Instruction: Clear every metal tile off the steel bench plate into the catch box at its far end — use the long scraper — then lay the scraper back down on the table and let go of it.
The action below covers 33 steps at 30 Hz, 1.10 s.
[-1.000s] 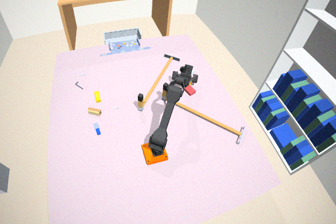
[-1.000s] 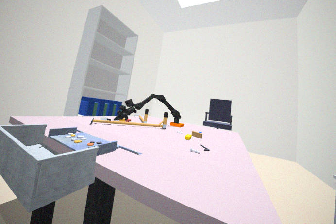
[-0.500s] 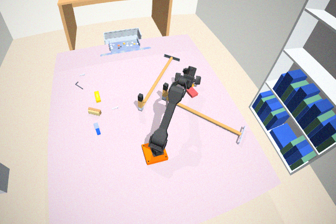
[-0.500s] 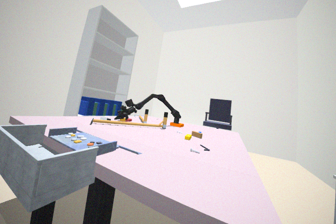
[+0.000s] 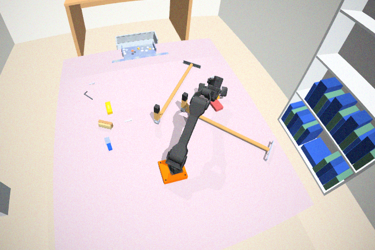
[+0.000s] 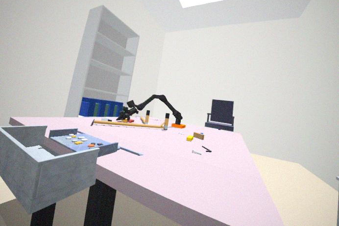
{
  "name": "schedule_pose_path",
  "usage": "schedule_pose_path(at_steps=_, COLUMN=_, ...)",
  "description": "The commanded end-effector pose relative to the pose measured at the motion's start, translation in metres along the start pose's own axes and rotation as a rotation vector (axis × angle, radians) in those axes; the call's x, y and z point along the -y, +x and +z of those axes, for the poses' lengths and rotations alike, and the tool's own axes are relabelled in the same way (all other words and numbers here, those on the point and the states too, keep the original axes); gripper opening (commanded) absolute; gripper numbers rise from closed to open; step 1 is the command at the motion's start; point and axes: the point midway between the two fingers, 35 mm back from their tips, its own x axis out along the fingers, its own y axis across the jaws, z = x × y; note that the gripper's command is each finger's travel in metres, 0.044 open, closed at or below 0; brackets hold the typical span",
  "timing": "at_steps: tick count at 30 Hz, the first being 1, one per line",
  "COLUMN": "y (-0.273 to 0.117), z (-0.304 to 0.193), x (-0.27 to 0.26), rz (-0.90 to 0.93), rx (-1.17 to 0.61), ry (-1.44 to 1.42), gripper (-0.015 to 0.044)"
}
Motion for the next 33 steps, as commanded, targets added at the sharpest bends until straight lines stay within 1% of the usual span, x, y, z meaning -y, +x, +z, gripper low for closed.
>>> schedule_pose_path(at_steps=1, y=-0.002, z=-0.011, x=0.008, rz=0.001, rx=-0.017, ry=0.004, gripper=0.0000)
schedule_pose_path(at_steps=33, y=-0.031, z=-0.030, x=0.049, rz=-0.001, rx=-0.014, ry=0.003, gripper=0.0000)
